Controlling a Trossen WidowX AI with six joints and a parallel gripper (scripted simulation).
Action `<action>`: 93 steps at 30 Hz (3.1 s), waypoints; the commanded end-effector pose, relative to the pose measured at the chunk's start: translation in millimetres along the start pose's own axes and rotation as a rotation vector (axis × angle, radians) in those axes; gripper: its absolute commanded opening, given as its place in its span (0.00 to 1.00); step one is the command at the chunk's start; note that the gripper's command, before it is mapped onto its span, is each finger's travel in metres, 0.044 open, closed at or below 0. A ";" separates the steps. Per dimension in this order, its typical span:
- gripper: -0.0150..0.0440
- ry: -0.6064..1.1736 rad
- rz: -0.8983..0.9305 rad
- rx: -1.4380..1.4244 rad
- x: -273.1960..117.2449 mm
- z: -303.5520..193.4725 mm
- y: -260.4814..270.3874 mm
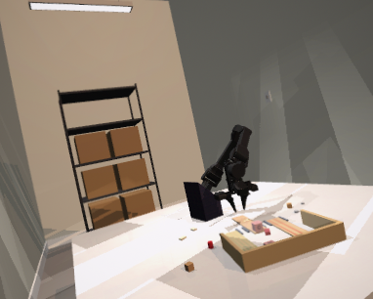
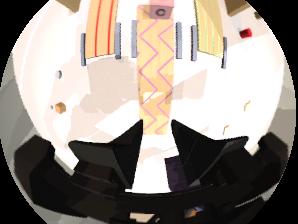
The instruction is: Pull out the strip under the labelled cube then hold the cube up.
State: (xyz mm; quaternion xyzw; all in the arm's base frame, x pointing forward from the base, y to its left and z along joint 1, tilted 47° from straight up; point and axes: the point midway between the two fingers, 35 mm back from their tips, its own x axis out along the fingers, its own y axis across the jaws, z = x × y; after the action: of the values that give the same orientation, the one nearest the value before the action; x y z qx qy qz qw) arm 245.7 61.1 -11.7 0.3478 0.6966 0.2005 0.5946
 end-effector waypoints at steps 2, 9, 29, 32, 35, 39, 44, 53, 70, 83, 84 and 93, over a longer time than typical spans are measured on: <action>0.79 -0.003 -0.004 0.009 -2.6 18.7 -0.7; 1.00 -0.004 -0.004 0.008 -5.3 42.5 -0.6; 1.00 -0.007 -0.004 0.005 -14.0 110.2 -0.4; 1.00 -0.008 -0.004 0.004 -15.5 120.1 -0.5; 1.00 -0.008 -0.004 0.004 -17.2 130.5 -0.6; 1.00 -0.009 -0.005 0.003 -19.7 143.9 -0.9; 1.00 -0.010 -0.005 0.002 -23.4 160.1 -1.8; 0.73 -0.010 -0.005 0.002 -18.1 166.7 -2.5; 0.68 -0.010 -0.004 0.002 10.0 167.2 -2.3; 0.68 -0.009 -0.002 0.002 29.9 166.1 -2.0; 0.68 -0.009 -0.002 0.002 30.2 166.1 -2.0; 0.45 -0.008 -0.007 -0.003 27.4 166.2 -2.6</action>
State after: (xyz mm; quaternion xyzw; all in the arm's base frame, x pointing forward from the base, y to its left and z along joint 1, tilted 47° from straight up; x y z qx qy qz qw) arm 404.4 57.4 -68.0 0.3451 0.6953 0.1981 0.5985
